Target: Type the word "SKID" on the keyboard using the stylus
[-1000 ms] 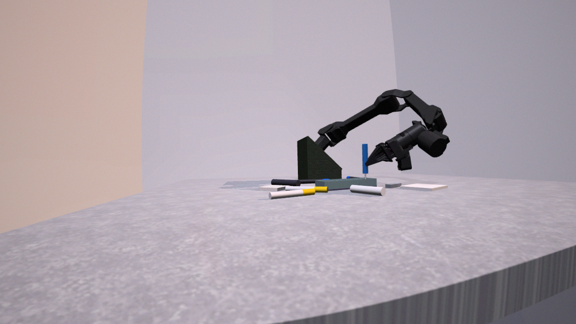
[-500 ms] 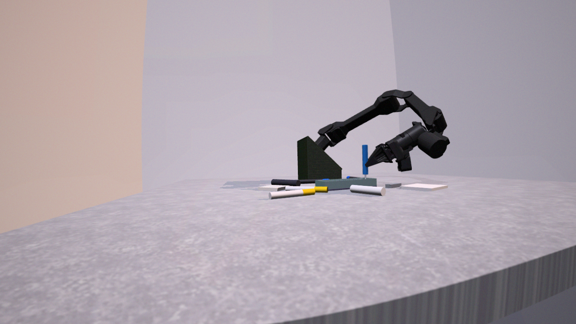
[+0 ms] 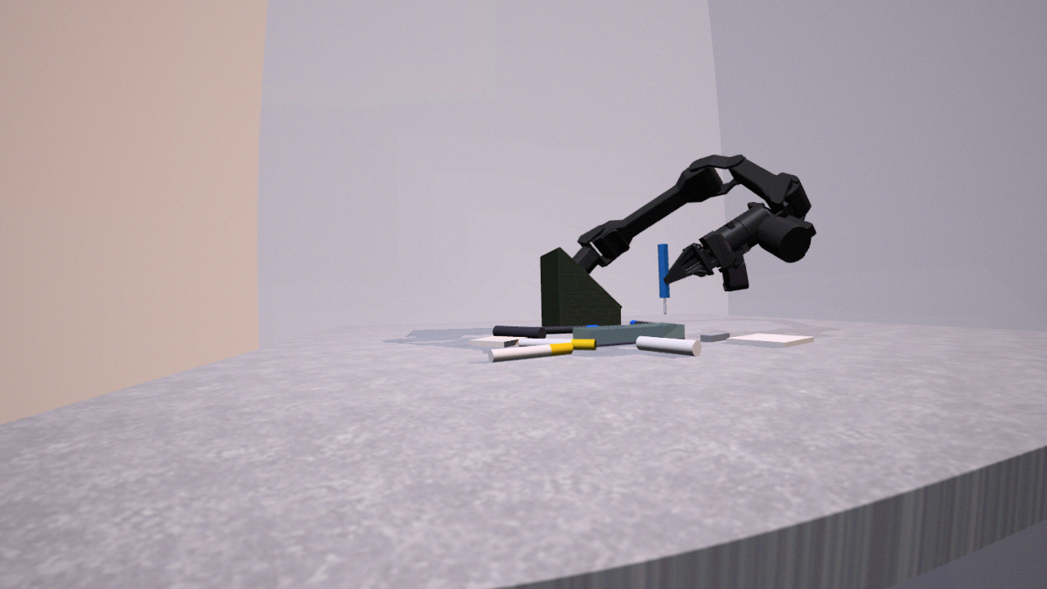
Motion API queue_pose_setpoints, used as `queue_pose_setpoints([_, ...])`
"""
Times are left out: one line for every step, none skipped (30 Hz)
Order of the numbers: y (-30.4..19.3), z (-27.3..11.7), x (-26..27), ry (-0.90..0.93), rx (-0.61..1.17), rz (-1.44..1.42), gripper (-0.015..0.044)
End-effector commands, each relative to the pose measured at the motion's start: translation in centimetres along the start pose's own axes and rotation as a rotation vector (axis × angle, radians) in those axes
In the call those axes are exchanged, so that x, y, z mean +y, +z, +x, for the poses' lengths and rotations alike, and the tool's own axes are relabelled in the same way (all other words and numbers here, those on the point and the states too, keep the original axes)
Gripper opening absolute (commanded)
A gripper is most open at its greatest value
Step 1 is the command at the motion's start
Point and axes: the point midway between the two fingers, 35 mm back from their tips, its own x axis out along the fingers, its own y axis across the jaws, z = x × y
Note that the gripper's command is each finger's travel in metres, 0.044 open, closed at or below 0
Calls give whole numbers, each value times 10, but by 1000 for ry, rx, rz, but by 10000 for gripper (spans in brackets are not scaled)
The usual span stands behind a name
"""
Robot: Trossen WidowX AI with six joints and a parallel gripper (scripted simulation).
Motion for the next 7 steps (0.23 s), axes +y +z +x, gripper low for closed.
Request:
queue_pose_setpoints([-4, -2, 1, 2, 6, -8, 81])
queue_pose_setpoints([-1, -1, 0, 0, 0, 0, 84])
queue_pose_setpoints([-1, -1, 0, 0, 0, 0, 81])
queue_pose_setpoints([-1, -1, 0, 0, 0, 0, 81])
queue_pose_setpoints([-1, -1, 0, 0, 0, 0, 81])
queue_pose_setpoints([-1, -1, 0, 0, 0, 0, 81])
queue_pose_setpoints([-1, -1, 0, 0, 0, 0, 81])
